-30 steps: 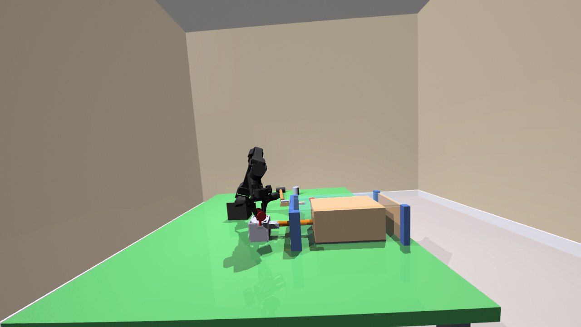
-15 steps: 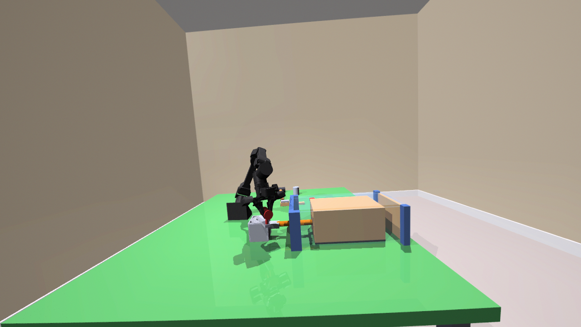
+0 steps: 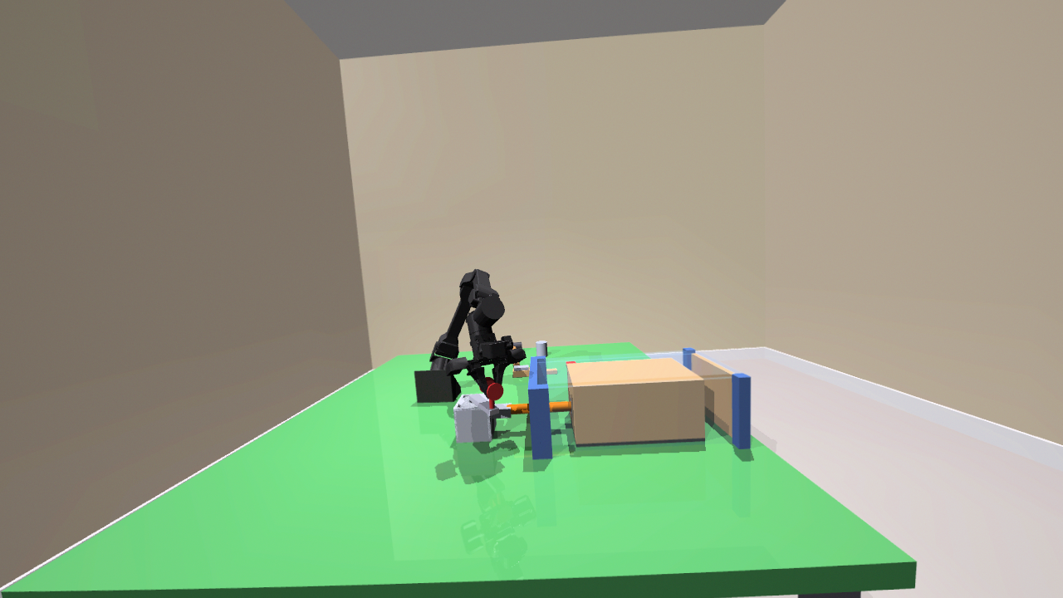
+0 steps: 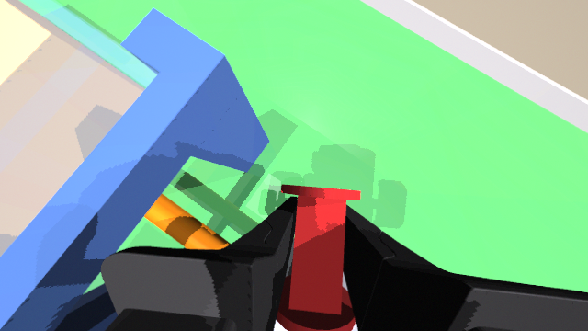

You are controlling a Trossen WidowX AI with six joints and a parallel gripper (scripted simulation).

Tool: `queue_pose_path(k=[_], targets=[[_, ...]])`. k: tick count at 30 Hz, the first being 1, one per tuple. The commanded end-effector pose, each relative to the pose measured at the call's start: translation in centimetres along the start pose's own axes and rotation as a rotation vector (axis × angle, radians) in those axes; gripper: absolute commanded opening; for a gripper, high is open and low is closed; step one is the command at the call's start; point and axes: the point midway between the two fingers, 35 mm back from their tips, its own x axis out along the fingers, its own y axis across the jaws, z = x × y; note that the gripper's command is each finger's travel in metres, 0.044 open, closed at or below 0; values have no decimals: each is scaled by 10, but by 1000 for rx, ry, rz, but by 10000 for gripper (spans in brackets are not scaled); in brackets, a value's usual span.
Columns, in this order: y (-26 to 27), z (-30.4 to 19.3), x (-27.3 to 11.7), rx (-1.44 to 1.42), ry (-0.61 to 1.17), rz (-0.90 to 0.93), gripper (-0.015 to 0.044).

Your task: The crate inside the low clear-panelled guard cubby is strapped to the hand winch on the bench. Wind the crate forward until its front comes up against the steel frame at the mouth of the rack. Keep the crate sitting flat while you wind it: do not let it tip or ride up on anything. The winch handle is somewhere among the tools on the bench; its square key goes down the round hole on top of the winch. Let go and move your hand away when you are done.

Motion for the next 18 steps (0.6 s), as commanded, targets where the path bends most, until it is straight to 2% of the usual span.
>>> queue_pose_path(k=[1,18], targets=[[25,-9,0,-17,27,38,0],[40,-16,-3,-17,27,39,0]])
